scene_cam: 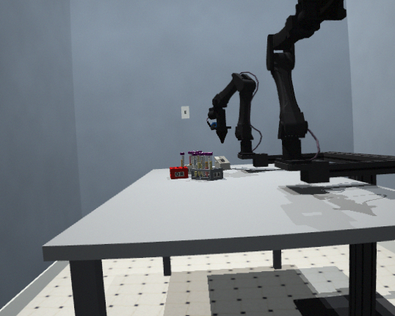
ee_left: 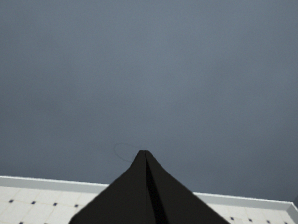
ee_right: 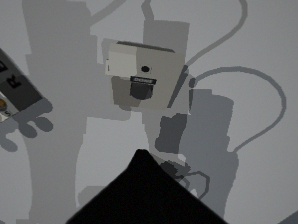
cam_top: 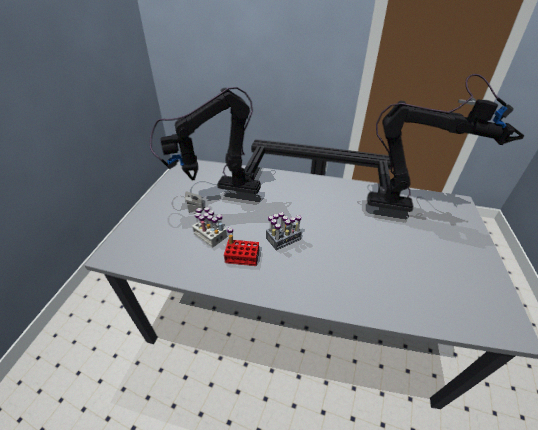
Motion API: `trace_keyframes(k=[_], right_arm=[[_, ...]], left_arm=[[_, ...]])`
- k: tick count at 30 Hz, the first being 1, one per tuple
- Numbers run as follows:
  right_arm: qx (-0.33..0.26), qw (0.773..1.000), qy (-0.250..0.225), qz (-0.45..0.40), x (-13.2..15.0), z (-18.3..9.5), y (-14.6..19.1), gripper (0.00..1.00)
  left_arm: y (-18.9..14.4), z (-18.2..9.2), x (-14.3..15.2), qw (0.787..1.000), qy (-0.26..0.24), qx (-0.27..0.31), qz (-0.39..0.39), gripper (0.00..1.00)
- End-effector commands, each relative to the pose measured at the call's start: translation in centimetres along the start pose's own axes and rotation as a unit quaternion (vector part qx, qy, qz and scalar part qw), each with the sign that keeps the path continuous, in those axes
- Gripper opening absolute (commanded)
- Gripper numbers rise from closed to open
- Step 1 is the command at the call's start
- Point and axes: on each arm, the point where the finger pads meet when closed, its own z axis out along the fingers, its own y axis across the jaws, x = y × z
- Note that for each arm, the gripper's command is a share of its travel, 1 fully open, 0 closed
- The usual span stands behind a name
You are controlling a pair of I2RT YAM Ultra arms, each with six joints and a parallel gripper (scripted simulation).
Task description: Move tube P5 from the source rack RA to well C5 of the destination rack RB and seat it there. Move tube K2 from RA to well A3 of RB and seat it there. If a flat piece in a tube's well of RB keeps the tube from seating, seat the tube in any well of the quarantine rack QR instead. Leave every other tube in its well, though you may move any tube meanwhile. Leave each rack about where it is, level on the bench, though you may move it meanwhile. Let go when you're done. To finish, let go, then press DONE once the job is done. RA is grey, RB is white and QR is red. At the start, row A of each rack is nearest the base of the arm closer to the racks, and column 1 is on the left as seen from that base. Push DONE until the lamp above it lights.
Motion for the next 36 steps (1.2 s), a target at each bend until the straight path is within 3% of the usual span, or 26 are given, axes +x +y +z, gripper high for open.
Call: trace_keyframes(k=[1, 10, 12, 22, 23, 24, 36], right_arm=[[-0.004, 1.000, -0.018, -0.009, -1.4, -0.7, 0.4, 0.00], [-0.004, 1.000, -0.020, -0.009, -1.3, -1.1, 0.4, 0.00], [-0.001, 1.000, 0.002, -0.009, -0.4, 0.8, 0.3, 0.00], [-0.001, 1.000, 0.002, -0.009, -0.4, 2.7, 0.3, 0.00], [-0.004, 1.000, -0.017, -0.009, -1.2, 2.0, 0.4, 0.00], [-0.001, 1.000, 0.002, -0.009, -0.5, 3.1, 0.3, 0.00], [-0.001, 1.000, 0.002, -0.009, -0.7, 5.7, 0.4, 0.00]], left_arm=[[0.2, -1.1, -2.6, 1.000, -0.030, 0.000, 0.003, 0.00], [0.2, -1.1, -2.6, 1.000, -0.030, 0.000, 0.003, 0.00], [0.2, -1.1, -2.6, 1.000, -0.030, 0.000, 0.003, 0.00], [0.2, -1.1, -2.6, 1.000, -0.030, 0.000, 0.003, 0.00], [0.2, -1.1, -2.6, 1.000, -0.030, 0.000, 0.003, 0.00], [0.2, -1.1, -2.6, 1.000, -0.030, 0.000, 0.003, 0.00], [0.2, -1.1, -2.6, 1.000, -0.030, 0.000, 0.003, 0.00]])
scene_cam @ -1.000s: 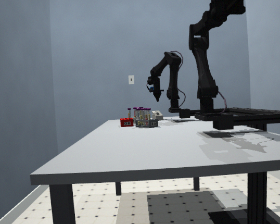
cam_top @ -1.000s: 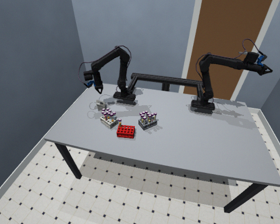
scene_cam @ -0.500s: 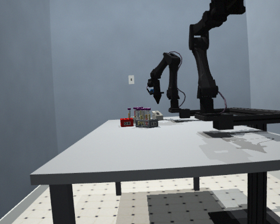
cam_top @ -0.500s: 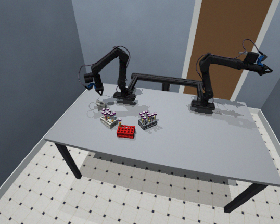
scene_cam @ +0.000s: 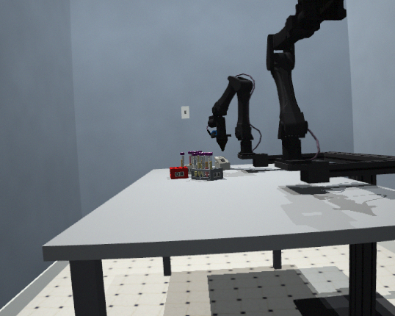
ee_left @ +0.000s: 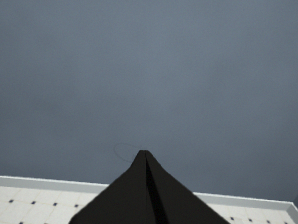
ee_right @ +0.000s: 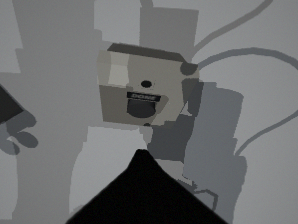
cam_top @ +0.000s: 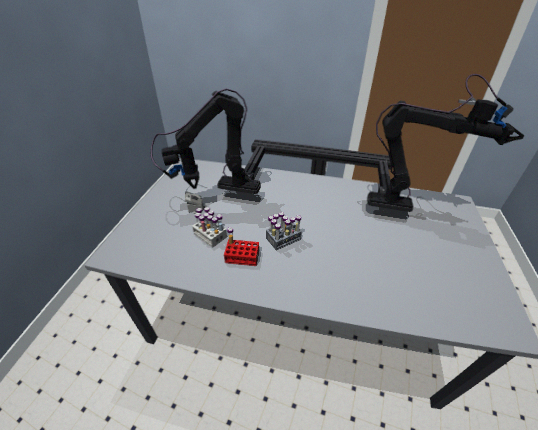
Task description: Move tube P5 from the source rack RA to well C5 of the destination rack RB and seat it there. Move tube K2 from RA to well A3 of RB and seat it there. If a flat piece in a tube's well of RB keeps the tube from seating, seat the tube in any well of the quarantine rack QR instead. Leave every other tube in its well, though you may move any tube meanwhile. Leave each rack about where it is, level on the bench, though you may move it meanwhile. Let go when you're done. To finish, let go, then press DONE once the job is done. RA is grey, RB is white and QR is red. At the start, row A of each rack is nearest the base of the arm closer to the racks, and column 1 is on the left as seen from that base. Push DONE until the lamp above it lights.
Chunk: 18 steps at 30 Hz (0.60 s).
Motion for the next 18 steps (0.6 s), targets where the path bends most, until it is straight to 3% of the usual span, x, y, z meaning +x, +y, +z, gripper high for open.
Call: trace_keyframes(k=[1, 4, 18], right_arm=[[-0.003, 1.000, -0.013, -0.009, -0.7, 1.0, 0.4, 0.00], [-0.004, 1.000, -0.023, -0.009, -1.2, 0.7, 0.4, 0.00], [-0.003, 1.000, -0.013, -0.009, -0.8, 4.0, 0.4, 0.00]], left_arm=[[0.2, -1.1, -2.6, 1.000, -0.030, 0.000, 0.003, 0.00], [0.2, -1.1, -2.6, 1.000, -0.030, 0.000, 0.003, 0.00], [0.2, -1.1, -2.6, 1.000, -0.030, 0.000, 0.003, 0.00]])
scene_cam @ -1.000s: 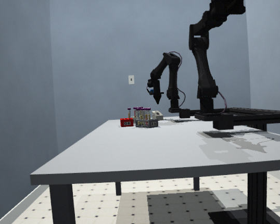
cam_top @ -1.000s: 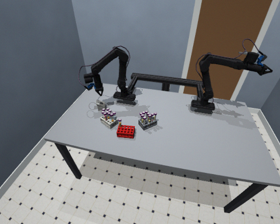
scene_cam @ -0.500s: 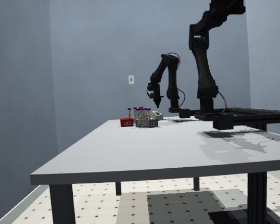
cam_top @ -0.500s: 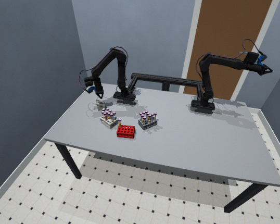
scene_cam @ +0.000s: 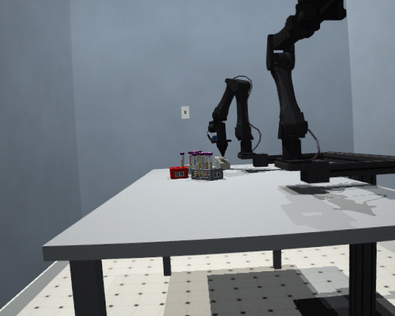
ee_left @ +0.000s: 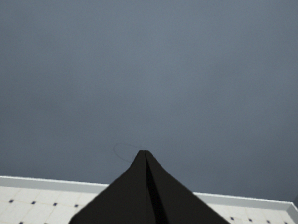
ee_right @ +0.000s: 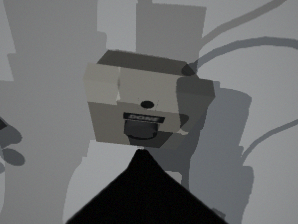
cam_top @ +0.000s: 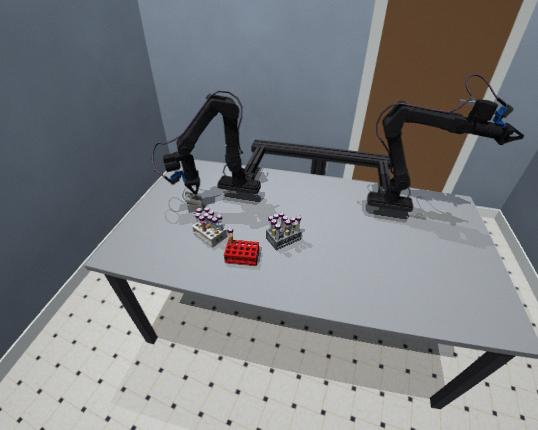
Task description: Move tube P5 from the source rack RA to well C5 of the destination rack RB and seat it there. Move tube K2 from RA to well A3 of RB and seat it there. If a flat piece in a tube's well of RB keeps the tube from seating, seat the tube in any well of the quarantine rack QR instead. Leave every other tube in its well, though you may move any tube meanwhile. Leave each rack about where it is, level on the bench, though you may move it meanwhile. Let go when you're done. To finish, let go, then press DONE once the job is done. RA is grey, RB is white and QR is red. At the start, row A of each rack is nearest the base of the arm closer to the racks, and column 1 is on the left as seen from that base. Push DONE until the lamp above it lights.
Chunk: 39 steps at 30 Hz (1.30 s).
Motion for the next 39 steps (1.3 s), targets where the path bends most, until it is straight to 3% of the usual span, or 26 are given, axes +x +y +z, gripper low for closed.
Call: trace_keyframes(k=[1, 8, 36, 39], right_arm=[[-0.003, 1.000, -0.012, -0.009, -0.6, 0.8, 0.3, 0.00], [-0.006, 0.999, -0.037, -0.009, -1.5, 0.0, 0.5, 0.00], [-0.003, 1.000, -0.017, -0.009, 0.4, 0.1, 0.2, 0.00], [-0.006, 0.999, -0.037, -0.009, -1.2, -0.4, 0.4, 0.00]], left_arm=[[0.2, -1.1, -2.6, 1.000, -0.030, 0.000, 0.003, 0.00], [0.2, -1.1, -2.6, 1.000, -0.030, 0.000, 0.003, 0.00], [0.2, -1.1, -2.6, 1.000, -0.030, 0.000, 0.003, 0.00], [0.2, -1.1, -2.6, 1.000, -0.030, 0.000, 0.003, 0.00]])
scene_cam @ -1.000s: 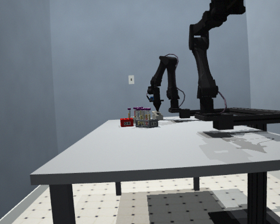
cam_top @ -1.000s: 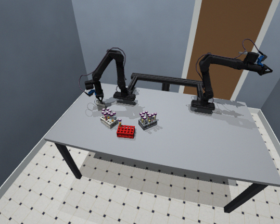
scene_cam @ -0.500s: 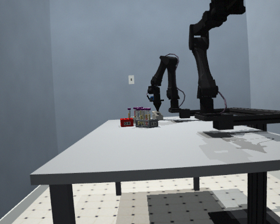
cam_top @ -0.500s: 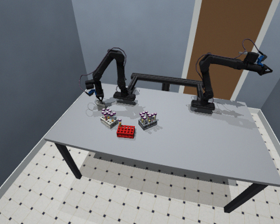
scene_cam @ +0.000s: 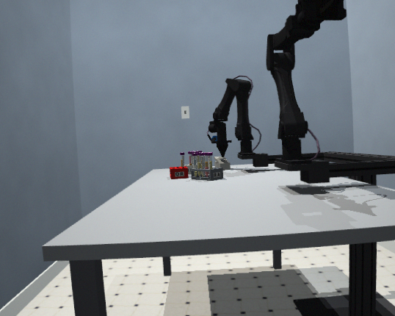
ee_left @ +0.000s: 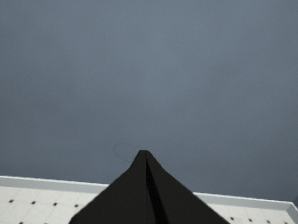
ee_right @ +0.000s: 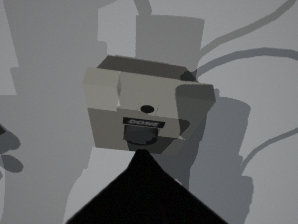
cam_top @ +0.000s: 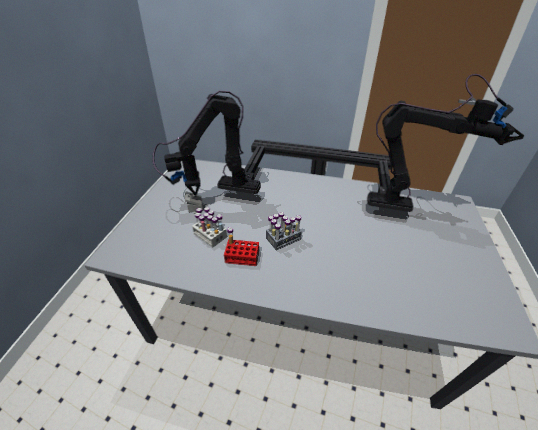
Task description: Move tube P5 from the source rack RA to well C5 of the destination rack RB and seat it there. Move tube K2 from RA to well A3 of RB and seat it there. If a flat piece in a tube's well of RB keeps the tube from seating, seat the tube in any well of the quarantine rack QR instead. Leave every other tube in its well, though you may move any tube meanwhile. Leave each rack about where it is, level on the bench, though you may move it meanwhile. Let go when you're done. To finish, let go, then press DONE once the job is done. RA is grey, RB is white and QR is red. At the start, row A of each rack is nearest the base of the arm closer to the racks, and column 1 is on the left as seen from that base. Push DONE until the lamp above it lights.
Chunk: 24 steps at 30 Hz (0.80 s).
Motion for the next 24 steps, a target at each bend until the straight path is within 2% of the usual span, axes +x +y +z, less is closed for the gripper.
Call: trace_keyframes(k=[1, 4, 14, 15, 18, 24], right_arm=[[-0.003, 1.000, -0.014, -0.009, -0.8, -0.2, 0.4, 0.00], [-0.001, 1.000, 0.005, -0.009, 0.3, 0.8, 0.2, 0.00], [-0.002, 1.000, -0.002, -0.009, -0.3, 1.1, 0.3, 0.00], [-0.004, 1.000, -0.018, -0.009, -0.8, 0.5, 0.4, 0.00], [-0.001, 1.000, 0.005, -0.009, 0.2, 1.7, 0.3, 0.00], [-0.001, 1.000, 0.005, -0.009, 0.2, 2.1, 0.3, 0.00]], left_arm=[[0.2, -1.1, -2.6, 1.000, -0.030, 0.000, 0.003, 0.00], [0.2, -1.1, -2.6, 1.000, -0.030, 0.000, 0.003, 0.00], [0.2, -1.1, -2.6, 1.000, -0.030, 0.000, 0.003, 0.00], [0.2, -1.1, -2.6, 1.000, -0.030, 0.000, 0.003, 0.00], [0.2, -1.1, -2.6, 1.000, -0.030, 0.000, 0.003, 0.00], [0.2, -1.1, -2.6, 1.000, -0.030, 0.000, 0.003, 0.00]])
